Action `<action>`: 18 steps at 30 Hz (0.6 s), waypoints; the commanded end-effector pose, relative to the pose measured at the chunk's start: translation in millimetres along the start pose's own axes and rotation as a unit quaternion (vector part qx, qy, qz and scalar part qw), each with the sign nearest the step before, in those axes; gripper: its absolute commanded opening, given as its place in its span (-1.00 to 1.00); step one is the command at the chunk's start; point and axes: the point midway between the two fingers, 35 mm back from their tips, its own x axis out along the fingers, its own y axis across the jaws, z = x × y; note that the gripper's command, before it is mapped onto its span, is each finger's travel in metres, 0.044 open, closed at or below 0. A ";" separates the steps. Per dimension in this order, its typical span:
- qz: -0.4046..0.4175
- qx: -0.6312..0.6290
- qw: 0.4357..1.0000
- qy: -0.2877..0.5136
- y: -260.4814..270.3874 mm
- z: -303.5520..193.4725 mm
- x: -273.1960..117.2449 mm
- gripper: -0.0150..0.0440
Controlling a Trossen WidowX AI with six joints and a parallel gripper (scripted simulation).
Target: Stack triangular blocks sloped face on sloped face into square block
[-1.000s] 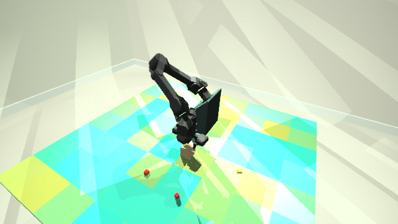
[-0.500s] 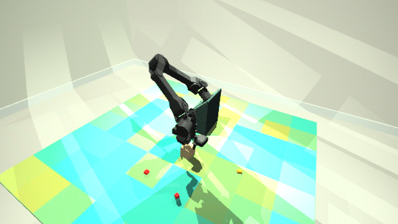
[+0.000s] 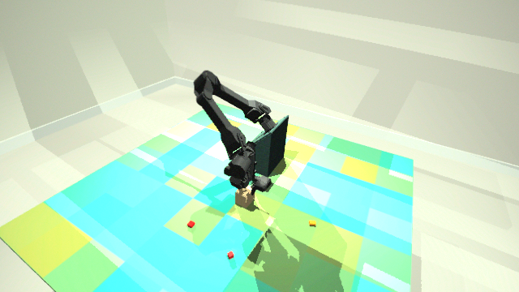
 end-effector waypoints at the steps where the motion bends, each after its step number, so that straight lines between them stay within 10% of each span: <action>1: -0.002 0.000 1.000 -0.002 -0.5 1.8 -0.2 -0.49; 18: -0.001 -0.001 1.000 -0.002 -0.4 2.5 0.3 -0.49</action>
